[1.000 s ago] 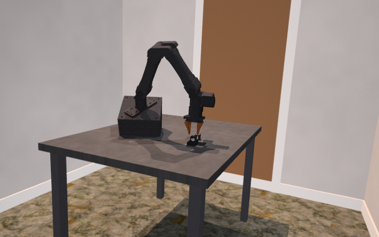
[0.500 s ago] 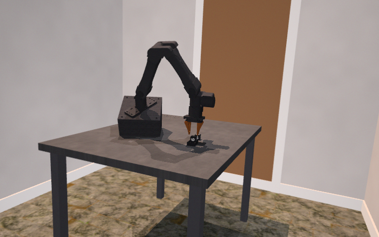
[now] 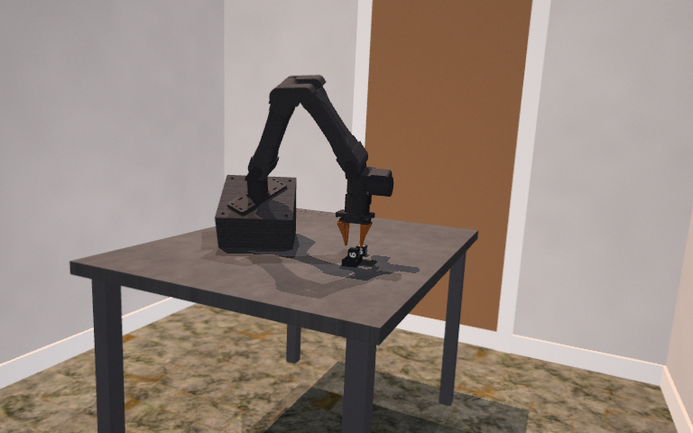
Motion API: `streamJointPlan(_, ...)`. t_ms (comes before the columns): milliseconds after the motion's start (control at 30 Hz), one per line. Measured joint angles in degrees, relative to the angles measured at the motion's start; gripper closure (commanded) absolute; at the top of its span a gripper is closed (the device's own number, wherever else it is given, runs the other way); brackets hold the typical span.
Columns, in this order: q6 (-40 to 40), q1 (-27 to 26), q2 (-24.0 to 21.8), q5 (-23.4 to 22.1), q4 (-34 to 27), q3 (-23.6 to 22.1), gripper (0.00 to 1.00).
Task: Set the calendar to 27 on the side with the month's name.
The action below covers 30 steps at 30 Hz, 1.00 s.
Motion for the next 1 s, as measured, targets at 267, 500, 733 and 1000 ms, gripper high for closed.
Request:
streamJointPlan(267,0.00,0.00,0.35,0.00,-0.09,0.48,0.55)
streamJointPlan(500,0.02,0.00,0.37,0.00,-0.11,0.81,0.55)
streamJointPlan(733,0.02,-0.02,0.37,0.00,-0.13,0.85,0.55)
streamJointPlan(1000,0.02,0.00,0.37,0.00,-0.13,0.85,0.55)
